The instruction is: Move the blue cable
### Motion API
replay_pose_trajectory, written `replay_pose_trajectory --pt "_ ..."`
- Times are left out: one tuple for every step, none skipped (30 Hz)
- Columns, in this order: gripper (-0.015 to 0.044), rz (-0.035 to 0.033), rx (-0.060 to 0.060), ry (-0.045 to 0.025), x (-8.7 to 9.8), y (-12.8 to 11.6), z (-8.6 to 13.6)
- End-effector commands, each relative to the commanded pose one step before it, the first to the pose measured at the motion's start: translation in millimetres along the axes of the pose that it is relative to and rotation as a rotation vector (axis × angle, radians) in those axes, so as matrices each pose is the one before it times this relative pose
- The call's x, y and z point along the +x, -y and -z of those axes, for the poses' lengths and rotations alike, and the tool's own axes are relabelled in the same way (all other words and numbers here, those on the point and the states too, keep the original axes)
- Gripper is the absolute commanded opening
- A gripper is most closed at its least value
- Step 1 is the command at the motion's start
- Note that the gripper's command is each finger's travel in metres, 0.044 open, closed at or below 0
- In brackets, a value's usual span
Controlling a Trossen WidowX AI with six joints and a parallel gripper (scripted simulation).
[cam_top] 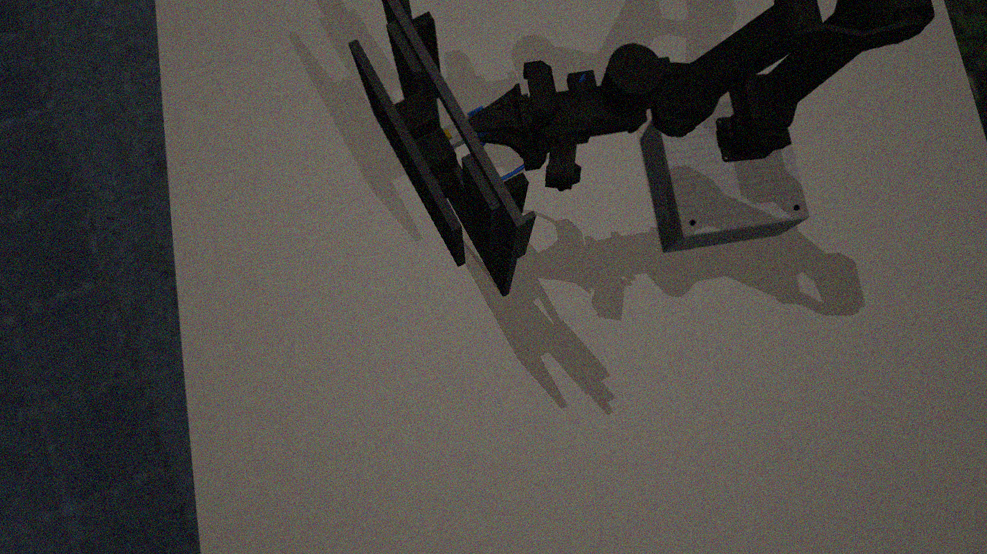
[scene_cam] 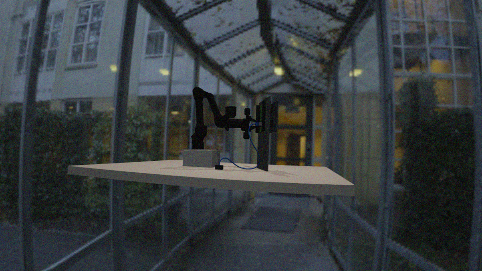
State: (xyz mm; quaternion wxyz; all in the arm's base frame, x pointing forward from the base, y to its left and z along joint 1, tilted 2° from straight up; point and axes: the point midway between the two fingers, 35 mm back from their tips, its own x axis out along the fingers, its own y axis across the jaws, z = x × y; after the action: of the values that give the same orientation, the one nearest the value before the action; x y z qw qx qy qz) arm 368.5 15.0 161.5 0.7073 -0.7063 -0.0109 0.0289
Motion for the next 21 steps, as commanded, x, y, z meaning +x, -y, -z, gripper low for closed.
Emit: replay_pose_trajectory --pt "0.0 0.0062 0.0001 -0.00097 -0.73 2.34 0.82" --pt "0.0 0.00131 0.0 -0.00024 -0.22 0.54 0.2" --pt "0.0 0.00131 0.0 -0.00024 -0.22 0.54 0.2" --pt "0.0 0.00108 0.0 -0.00022 -0.21 0.52 0.17" --pt "0.0 0.00113 0.0 -0.00023 -0.22 0.55 0.18" --pt "0.0 0.00126 0.0 -0.00023 -0.24 0.54 0.19" --pt "0.0 0.00125 0.0 -0.00023 -0.24 0.54 0.18" --pt "0.0 0.00125 0.0 -0.00023 -0.24 0.54 0.18" --pt "0.0 0.00104 0.0 -0.00019 -0.2 0.45 0.15" --pt "0.0 0.00062 0.0 -0.00011 -0.12 0.27 0.09" --pt "0.0 0.00021 0.0 -0.00004 -0.04 0.09 0.03" --pt "0.0 0.0 0.0 0.0 0.0 0.0 0.0" --pt "0.0 0.0 0.0 0.0 0.0 0.0 0.0" --pt "0.0 0.0 0.0 0.0 0.0 0.0 0.0" --pt "0.0 0.0 0.0 0.0 0.0 0.0 0.0" --pt "0.0 0.0 0.0 0.0 0.0 0.0 0.0" --pt "0.0 0.0 0.0 0.0 0.0 0.0 0.0" --pt "0.0 0.0 0.0 0.0 0.0 0.0 0.0" --pt "0.0 0.0 0.0 0.0 0.0 0.0 0.0" --pt "0.0 0.0 0.0 0.0 0.0 0.0 0.0" --pt "0.0 0.0 0.0 0.0 0.0 0.0 0.0"
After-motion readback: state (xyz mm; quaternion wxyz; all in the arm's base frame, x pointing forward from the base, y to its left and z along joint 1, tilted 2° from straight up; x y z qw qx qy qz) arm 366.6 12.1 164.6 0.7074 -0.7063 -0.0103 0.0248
